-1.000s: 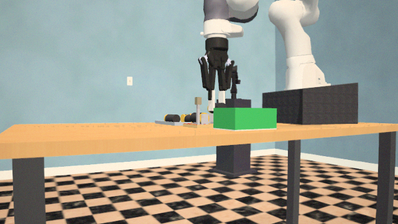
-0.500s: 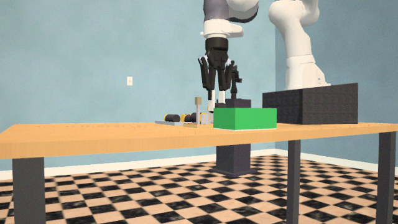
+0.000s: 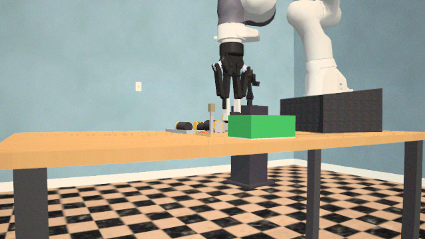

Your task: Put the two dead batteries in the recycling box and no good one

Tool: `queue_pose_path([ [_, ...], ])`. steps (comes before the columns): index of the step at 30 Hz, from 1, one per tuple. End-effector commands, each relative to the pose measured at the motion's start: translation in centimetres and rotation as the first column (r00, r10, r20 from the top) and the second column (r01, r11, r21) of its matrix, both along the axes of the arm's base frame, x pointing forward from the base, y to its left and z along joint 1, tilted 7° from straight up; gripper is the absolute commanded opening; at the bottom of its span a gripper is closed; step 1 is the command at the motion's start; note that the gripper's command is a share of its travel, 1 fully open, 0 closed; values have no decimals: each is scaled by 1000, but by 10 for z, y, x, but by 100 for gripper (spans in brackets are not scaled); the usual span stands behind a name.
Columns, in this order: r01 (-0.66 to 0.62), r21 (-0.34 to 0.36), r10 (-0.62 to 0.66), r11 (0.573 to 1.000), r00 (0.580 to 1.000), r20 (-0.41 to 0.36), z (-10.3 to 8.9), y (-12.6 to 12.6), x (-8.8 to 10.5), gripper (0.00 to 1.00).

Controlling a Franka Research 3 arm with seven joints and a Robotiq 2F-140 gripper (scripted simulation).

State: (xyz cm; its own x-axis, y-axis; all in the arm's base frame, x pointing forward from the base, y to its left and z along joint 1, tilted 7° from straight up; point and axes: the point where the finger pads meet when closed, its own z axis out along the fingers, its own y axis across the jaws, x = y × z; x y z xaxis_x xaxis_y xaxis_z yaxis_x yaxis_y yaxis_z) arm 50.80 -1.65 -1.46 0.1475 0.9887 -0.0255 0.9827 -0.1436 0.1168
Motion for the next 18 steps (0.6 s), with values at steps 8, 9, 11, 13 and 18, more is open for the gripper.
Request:
queue_pose_path([
  [8,-6,-3,6,1000,1000,6,-15,-1,4,16],
  [9,-6,-3,6,1000,1000,6,-17,-1,4,16],
  [11,-6,-3,6,1000,1000,6,-20,-1,5,16],
  [13,-6,-3,6,1000,1000,6,-22,-1,5,16],
  [18,-6,-3,6,1000,1000,6,-24,-1,5,16],
])
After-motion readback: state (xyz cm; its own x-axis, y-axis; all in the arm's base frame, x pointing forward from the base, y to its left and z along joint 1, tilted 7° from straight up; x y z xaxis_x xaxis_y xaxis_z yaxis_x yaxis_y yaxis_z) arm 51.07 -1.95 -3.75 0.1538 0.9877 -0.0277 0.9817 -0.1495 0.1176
